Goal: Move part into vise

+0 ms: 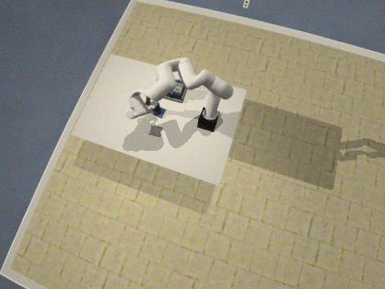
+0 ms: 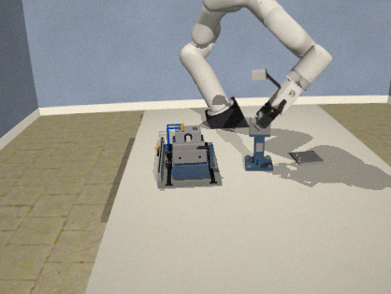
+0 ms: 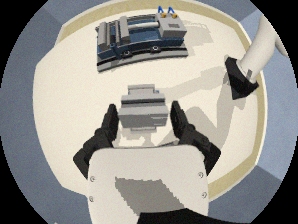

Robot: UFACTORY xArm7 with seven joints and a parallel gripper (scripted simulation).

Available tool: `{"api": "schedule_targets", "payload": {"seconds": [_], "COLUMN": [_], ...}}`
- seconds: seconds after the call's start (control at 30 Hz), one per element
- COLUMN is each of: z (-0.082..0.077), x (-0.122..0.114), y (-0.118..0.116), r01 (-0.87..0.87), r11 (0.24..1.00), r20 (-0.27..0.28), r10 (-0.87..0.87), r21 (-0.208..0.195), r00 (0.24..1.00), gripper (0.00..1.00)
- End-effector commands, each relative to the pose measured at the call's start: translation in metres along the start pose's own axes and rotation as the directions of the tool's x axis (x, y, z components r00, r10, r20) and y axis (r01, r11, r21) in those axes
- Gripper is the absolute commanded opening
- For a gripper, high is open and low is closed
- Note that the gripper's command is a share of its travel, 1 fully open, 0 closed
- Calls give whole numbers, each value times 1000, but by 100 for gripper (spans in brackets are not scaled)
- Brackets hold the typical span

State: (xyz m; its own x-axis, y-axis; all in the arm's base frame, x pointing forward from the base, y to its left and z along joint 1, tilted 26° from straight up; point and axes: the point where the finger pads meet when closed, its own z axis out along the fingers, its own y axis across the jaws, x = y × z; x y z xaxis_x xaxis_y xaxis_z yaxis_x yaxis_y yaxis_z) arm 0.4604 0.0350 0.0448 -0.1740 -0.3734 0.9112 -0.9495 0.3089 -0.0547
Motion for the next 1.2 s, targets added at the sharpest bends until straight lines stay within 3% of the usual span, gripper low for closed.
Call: {"api": "schedule_targets", "payload": {"seconds": [0.0,0.33,1.17], "z": [-2,-2,-2], "x": [0,0,-1], "y": [-1,-1,-1], "r01": [-2,-2,-2], "r11": [1000,1000,1000], "r20": [-20,-57,-83], "r10": [2,2,2], "r21": [2,2,2], "r00": [1000,998,997], "gripper": [89,89,89]}}
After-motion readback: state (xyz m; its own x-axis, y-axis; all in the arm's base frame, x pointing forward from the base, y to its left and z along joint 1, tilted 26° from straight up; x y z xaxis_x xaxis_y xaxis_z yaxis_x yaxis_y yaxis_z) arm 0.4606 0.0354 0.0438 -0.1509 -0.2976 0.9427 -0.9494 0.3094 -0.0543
